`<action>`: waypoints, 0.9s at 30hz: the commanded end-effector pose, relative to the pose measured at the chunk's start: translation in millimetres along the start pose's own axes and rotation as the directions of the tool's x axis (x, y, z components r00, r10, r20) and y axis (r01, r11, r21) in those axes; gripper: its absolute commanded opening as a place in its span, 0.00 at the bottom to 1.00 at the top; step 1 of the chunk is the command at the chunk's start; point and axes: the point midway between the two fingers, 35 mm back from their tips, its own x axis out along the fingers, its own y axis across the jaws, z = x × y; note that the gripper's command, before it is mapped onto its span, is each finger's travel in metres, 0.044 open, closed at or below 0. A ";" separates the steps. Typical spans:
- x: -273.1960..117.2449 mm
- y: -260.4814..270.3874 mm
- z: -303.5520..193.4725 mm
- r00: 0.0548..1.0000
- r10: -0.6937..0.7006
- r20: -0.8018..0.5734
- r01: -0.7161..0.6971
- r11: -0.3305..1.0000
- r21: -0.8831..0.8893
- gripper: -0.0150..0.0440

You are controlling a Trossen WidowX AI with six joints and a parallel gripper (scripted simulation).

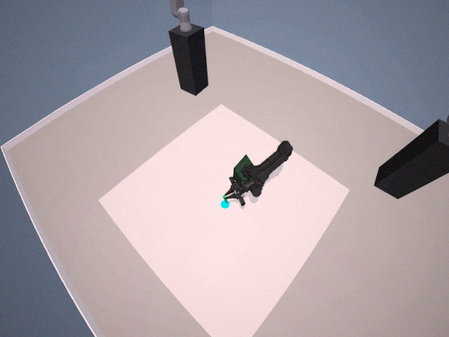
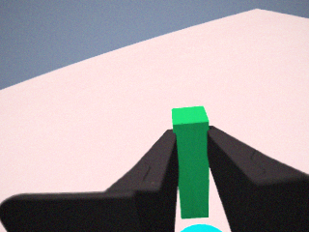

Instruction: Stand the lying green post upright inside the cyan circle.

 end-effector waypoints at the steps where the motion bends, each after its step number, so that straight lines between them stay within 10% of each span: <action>1: 3.3 -1.6 -6.3 1.000 -0.021 -0.004 0.021 1.000 0.006 0.29; 27: 12.9 -1.8 -44.0 0.997 -0.074 0.017 0.074 0.997 0.015 0.29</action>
